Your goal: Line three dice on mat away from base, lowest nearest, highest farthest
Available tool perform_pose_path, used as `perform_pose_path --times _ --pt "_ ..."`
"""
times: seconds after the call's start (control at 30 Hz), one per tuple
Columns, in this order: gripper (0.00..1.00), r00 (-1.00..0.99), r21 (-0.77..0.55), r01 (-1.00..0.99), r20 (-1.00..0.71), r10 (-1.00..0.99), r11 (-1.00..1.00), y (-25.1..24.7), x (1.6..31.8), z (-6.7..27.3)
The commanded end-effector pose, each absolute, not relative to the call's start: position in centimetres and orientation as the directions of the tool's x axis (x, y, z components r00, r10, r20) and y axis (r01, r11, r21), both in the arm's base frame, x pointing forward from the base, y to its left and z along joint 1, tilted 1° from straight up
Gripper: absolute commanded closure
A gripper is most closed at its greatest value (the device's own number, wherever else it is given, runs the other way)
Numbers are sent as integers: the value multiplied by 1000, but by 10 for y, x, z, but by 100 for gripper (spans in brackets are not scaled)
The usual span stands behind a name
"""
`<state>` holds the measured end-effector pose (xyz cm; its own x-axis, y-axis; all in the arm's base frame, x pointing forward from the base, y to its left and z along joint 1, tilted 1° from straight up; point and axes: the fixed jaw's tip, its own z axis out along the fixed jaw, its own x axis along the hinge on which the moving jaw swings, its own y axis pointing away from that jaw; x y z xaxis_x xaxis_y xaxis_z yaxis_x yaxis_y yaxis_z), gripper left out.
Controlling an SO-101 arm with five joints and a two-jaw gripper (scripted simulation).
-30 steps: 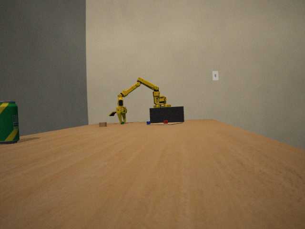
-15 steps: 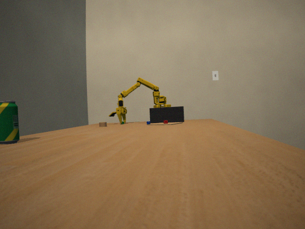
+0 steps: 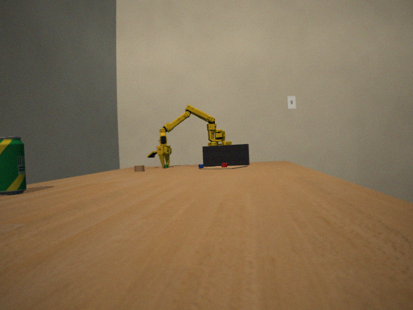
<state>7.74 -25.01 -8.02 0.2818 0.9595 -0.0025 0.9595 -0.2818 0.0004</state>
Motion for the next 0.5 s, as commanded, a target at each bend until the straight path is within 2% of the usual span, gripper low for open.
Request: perform_pose_path --times 0.0,0.47 --pt "82 285 -6 958 10 958 -285 -247 73 -84" --pt "91 285 -6 958 10 958 -285 -245 69 -84"
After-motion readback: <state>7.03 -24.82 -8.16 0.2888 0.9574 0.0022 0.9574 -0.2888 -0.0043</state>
